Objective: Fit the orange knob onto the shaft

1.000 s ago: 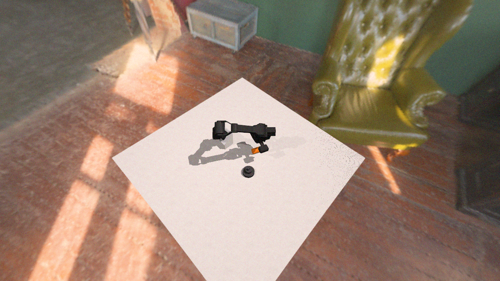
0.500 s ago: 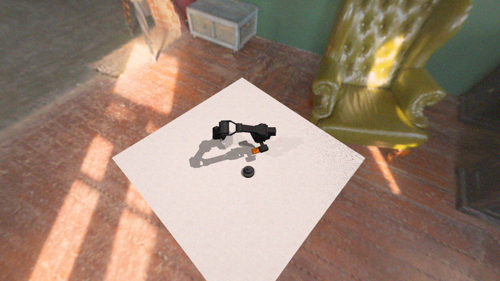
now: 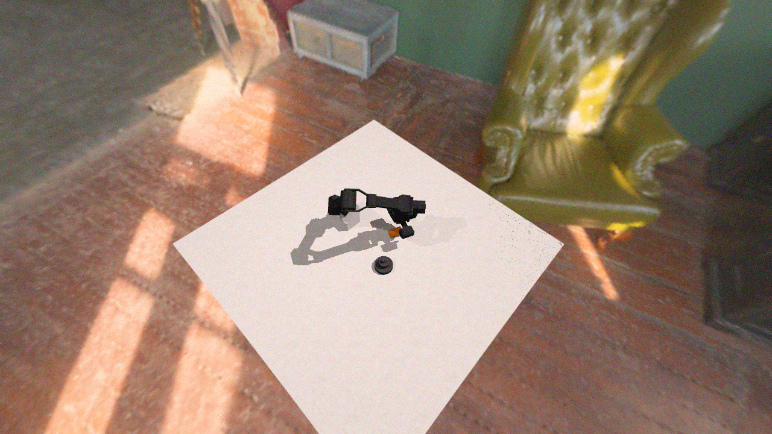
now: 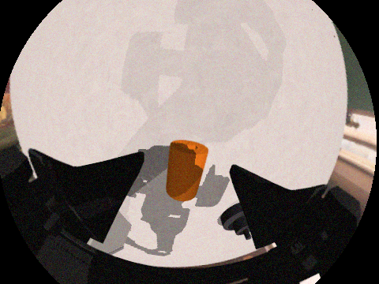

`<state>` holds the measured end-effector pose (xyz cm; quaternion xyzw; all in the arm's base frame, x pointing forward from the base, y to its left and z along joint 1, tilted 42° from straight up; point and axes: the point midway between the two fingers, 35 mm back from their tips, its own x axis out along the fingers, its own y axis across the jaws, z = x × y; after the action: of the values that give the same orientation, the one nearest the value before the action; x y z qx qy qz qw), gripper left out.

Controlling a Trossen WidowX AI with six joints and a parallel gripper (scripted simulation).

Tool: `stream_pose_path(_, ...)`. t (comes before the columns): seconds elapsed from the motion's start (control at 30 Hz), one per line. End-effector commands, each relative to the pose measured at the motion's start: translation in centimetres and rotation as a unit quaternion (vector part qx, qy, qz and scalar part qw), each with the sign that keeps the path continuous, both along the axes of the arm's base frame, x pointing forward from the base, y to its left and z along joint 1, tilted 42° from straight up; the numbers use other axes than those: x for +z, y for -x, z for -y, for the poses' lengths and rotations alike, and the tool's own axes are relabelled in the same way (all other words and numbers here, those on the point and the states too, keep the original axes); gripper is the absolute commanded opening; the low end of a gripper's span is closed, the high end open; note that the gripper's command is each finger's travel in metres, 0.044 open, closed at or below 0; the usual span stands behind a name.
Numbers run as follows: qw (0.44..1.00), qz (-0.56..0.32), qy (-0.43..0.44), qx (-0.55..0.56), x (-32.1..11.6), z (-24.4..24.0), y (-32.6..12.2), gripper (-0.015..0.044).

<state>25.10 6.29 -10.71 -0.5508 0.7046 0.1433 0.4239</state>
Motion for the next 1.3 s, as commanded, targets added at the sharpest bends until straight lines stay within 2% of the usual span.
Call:
stream_pose_path(0.0,1.0,-0.003,0.004,0.001,-0.6,0.6,0.2,0.044)
stream_pose_path(0.37,1.0,-0.003,0.005,0.001,-1.7,1.7,0.3,0.044)
stream_pose_path(0.63,1.0,-0.003,0.005,0.001,-1.7,1.7,0.3,0.024)
stream_pose_path(0.93,1.0,-0.003,0.005,0.001,-1.7,1.7,0.3,0.024)
stream_pose_path(1.27,1.0,-0.003,0.005,0.001,-1.7,1.7,0.3,0.018)
